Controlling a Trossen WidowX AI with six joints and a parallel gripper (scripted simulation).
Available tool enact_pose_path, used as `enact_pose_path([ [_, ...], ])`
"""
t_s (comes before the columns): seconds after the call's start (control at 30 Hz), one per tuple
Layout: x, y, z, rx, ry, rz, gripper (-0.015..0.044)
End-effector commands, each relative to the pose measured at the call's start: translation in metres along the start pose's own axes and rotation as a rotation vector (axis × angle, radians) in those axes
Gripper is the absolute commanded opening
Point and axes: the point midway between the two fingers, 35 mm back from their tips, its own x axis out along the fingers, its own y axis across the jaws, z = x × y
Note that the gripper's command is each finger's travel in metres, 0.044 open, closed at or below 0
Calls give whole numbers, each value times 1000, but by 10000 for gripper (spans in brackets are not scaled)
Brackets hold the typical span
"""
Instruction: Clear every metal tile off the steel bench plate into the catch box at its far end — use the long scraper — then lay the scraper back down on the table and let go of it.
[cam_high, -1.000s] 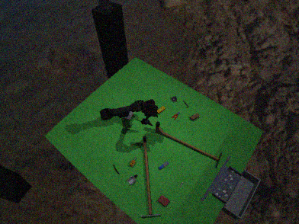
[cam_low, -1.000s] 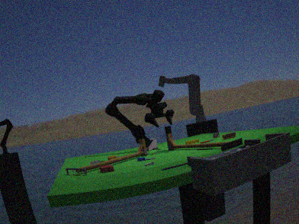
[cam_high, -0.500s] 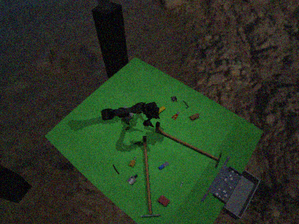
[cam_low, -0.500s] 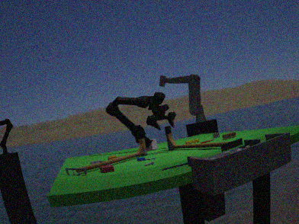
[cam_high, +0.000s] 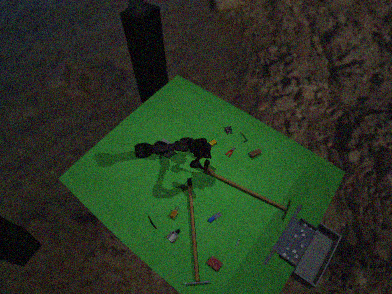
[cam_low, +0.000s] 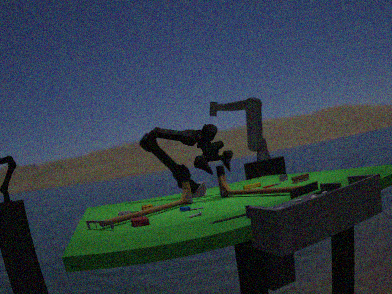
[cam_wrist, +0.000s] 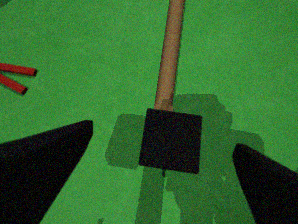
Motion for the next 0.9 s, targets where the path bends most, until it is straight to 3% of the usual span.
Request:
enact_pose_path([
  [0.0,8,1,-2,-9,3,2,440],
  [0.57,33,-3,-4,-10,-3,-4,440],
  [0.87,28,-3,-1,-1,-4,-7,204],
])
